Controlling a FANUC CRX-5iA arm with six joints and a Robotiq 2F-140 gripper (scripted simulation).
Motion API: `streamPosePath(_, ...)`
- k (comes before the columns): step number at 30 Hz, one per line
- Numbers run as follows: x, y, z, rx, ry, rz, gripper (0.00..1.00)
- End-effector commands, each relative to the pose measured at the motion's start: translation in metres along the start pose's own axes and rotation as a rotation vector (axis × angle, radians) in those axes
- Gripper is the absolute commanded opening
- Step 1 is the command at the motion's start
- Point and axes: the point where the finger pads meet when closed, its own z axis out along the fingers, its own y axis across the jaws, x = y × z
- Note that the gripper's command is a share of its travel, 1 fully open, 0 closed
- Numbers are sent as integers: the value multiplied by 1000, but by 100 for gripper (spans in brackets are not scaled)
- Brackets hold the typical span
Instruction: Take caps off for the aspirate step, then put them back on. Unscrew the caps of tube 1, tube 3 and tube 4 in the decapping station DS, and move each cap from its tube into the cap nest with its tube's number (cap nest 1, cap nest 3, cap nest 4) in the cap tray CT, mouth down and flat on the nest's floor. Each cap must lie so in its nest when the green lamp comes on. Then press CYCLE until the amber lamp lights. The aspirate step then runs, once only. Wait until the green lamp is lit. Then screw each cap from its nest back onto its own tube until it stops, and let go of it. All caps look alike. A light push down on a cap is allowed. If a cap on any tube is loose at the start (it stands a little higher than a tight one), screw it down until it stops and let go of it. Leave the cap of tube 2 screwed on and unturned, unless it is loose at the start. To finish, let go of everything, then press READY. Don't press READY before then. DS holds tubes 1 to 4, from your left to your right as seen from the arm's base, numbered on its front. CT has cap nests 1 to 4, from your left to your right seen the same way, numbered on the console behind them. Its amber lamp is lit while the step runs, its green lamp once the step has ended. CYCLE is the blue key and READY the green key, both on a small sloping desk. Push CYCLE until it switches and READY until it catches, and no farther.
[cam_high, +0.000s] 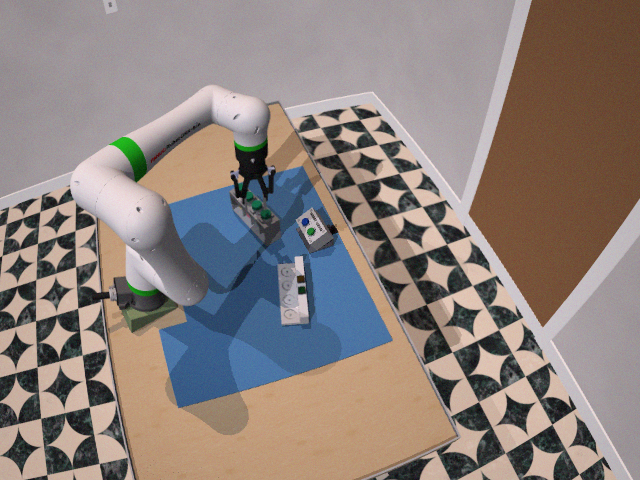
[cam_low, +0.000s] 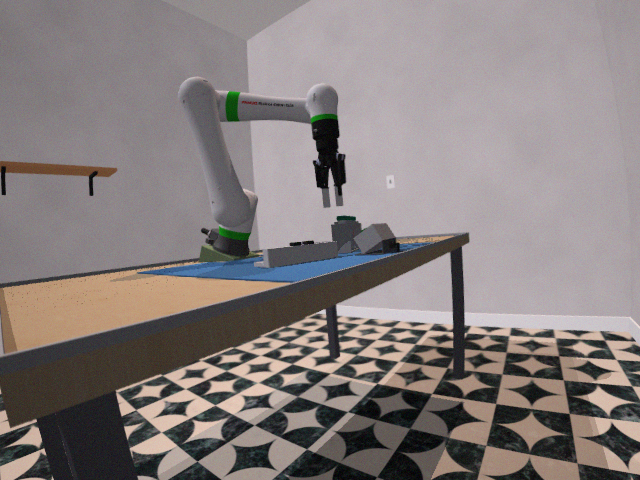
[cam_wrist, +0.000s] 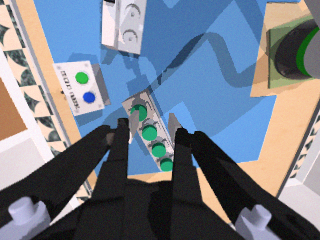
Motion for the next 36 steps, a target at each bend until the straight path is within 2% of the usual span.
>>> streamPosePath(1, -31, 9, 2, 34, 48, 27, 35)
streamPosePath(3, -31, 9, 2, 34, 48, 27, 35)
streamPosePath(6, -54, 17, 3, 34, 48, 27, 35)
streamPosePath(18, -118, 37, 7, 34, 48, 27, 35)
streamPosePath(20, -118, 37, 7, 34, 48, 27, 35)
streamPosePath(23, -142, 45, 9, 34, 48, 27, 35)
streamPosePath(31, -142, 45, 9, 34, 48, 27, 35)
streamPosePath(36, -141, 44, 21, 34, 48, 27, 35)
